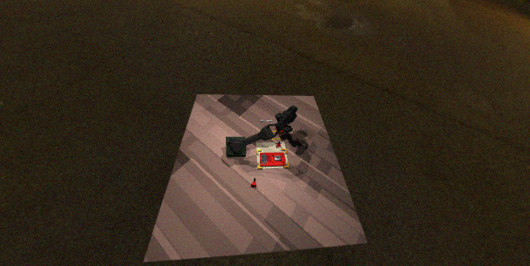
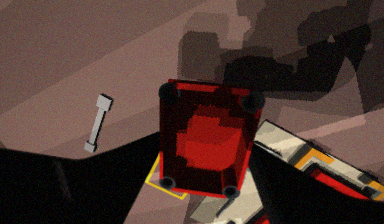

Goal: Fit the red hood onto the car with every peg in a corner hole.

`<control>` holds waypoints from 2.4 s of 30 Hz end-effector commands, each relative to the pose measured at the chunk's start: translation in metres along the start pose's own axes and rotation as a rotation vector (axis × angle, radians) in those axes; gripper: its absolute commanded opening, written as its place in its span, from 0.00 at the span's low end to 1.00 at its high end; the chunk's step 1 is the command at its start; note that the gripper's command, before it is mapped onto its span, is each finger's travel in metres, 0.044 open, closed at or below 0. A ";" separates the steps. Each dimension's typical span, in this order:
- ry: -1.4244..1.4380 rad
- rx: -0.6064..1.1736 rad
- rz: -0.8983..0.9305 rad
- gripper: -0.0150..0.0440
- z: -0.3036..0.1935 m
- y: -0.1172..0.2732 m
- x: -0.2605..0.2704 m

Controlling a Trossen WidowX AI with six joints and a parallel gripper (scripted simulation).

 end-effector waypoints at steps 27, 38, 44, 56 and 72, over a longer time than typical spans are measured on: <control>0.497 -0.001 0.001 0.25 -0.012 0.003 0.005; 0.730 -0.001 0.001 0.25 -0.018 0.003 0.007; 0.857 -0.001 0.001 0.25 -0.022 0.004 0.008; 1.111 -0.001 0.001 0.25 -0.029 0.004 0.009; 1.449 -0.001 0.001 0.25 -0.038 0.004 0.012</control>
Point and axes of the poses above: the point midway between the two fingers, 35 mm back from their tips, its own y axis back along the fingers, its own x axis across the jaws, z = x × y, the point moved 2 cm from there along y, back along the fingers, and after that the axes turned 10 degrees about -y, right-handed, at the moved point
